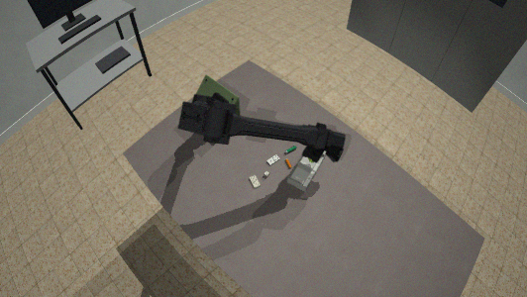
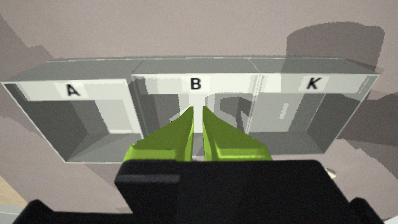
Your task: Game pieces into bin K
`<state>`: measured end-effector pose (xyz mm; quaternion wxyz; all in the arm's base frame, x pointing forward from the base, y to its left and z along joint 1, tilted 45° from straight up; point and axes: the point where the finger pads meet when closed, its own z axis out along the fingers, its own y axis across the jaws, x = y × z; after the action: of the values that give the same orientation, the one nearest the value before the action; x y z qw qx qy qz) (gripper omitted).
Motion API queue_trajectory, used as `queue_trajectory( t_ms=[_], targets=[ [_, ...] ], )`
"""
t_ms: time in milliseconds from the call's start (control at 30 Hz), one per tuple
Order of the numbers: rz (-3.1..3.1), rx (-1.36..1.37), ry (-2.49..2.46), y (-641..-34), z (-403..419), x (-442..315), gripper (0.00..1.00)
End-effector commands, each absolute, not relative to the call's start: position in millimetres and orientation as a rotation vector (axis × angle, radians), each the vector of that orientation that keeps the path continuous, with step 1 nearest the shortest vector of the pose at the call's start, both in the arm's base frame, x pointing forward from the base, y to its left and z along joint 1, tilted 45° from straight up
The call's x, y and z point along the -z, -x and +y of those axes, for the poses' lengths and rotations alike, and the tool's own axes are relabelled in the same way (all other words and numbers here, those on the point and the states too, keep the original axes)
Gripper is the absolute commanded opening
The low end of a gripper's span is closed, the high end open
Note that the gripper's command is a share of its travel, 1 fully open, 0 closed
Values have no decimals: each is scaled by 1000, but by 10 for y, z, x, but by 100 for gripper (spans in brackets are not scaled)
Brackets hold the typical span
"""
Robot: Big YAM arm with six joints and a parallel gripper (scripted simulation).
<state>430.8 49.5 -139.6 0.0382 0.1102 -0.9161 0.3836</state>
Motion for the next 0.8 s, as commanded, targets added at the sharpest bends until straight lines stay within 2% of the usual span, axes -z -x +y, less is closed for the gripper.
queue_trajectory(
  t_ms=[0, 767],
  targets=[
    [-2810, -1174, -355, -4336, 446, 1466, 8],
    [-2846, -1176, -357, -4431, 533, 1420, 8]
  ],
)
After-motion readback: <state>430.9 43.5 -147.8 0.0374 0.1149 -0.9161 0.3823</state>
